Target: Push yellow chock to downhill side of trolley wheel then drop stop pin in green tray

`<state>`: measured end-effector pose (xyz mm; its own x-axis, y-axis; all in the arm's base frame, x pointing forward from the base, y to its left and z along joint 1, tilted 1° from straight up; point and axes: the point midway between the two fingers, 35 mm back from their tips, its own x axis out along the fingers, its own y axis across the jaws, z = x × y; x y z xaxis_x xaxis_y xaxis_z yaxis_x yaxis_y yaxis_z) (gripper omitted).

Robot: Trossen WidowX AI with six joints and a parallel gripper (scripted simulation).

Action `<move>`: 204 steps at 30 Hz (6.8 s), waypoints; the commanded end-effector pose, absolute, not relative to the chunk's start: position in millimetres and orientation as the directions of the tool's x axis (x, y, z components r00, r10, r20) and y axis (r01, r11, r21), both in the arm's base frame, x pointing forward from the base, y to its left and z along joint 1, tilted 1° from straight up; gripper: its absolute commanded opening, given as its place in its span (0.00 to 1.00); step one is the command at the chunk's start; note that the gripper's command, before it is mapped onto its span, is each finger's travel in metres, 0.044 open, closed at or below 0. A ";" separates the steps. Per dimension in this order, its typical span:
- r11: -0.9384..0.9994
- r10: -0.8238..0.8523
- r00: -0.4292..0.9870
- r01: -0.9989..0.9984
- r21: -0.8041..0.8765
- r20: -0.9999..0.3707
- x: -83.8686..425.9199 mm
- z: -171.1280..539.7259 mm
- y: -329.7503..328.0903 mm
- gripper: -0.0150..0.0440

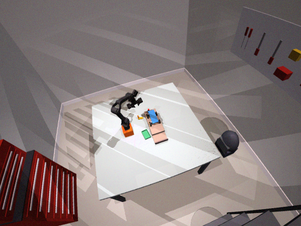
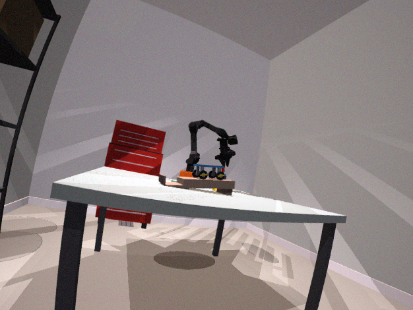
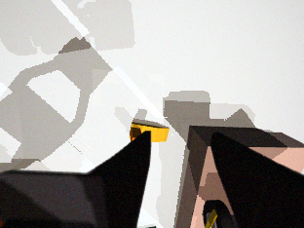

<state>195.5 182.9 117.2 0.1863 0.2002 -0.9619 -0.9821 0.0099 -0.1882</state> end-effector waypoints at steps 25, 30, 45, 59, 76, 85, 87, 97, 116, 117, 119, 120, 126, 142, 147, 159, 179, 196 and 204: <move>0.210 0.013 -0.002 -0.978 0.005 -1.000 179.0 18.5 141.6 0.58; 0.210 0.013 -0.002 -0.978 0.005 -1.000 179.1 11.8 141.9 0.58; 0.210 0.012 -0.002 -0.978 0.005 -1.000 178.7 -11.3 141.8 0.58; 0.210 0.012 -0.002 -0.978 0.005 -1.000 178.9 -26.1 142.2 0.58; 0.207 0.019 -0.001 -0.978 0.005 -1.000 179.2 -33.7 143.3 0.32; 0.210 0.014 -0.002 -0.978 0.005 -1.000 178.3 -16.1 142.5 0.25; 0.210 0.013 -0.002 -0.978 0.005 -1.000 176.9 -8.7 141.5 0.25; 0.210 0.013 -0.002 -0.978 0.005 -1.000 175.4 27.2 140.8 0.25; 0.210 0.013 -0.002 -0.978 0.004 -1.000 177.3 95.0 140.8 0.25; 0.210 0.013 -0.002 -0.978 0.004 -1.000 177.6 98.4 140.7 0.25; 0.210 0.013 -0.002 -0.978 0.004 -1.000 178.3 105.5 140.7 0.25; 0.210 0.013 -0.002 -0.978 0.004 -1.000 178.8 108.9 140.6 0.25; 0.210 0.013 -0.002 -0.978 0.004 -1.000 179.4 114.3 140.5 0.25; 0.618 0.014 0.000 -0.787 0.009 -1.000 179.4 114.4 140.5 0.25; 0.741 0.014 0.000 -0.671 0.010 -1.000 179.4 114.4 140.5 0.25; 0.946 0.014 0.002 -0.323 0.012 -1.000 179.3 114.4 140.5 0.25; 0.940 0.013 0.003 0.342 0.013 -1.000 179.3 114.4 140.5 0.25; 0.603 0.011 0.001 0.798 0.007 -1.000 179.4 114.3 140.6 0.25; 0.369 0.010 0.000 0.929 0.004 -1.000 179.4 114.3 140.6 0.25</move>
